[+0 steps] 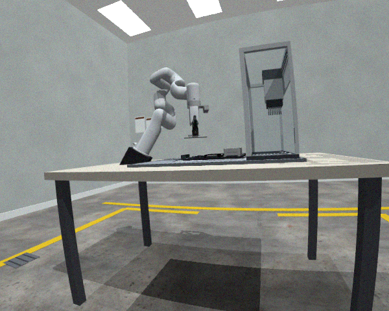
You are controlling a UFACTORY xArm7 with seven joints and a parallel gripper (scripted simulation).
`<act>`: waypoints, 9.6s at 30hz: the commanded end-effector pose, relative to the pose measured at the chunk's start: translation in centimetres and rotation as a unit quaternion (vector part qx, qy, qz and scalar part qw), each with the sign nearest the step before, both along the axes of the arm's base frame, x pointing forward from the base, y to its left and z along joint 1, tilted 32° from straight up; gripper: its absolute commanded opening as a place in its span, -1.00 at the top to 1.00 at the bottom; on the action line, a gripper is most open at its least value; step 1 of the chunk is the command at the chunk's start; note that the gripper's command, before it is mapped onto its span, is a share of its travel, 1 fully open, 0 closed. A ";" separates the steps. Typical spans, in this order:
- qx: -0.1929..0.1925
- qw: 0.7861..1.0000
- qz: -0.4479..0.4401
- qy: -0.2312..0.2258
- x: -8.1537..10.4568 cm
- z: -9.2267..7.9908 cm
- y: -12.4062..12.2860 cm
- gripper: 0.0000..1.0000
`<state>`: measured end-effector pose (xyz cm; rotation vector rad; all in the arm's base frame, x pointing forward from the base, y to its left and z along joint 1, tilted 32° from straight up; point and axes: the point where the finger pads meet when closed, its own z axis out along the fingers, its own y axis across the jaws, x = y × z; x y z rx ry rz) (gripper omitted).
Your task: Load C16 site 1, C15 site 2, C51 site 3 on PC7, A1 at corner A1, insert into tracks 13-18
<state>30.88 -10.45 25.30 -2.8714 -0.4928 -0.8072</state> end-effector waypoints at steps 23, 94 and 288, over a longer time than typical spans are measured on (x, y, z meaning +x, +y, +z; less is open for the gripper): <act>-0.195 0.914 0.344 -0.086 0.0 0.1 -0.1 1.00; -0.280 0.816 0.491 -0.121 2.6 -4.2 1.0 1.00; -0.280 0.816 0.491 -0.121 0.5 -0.7 0.1 -1.00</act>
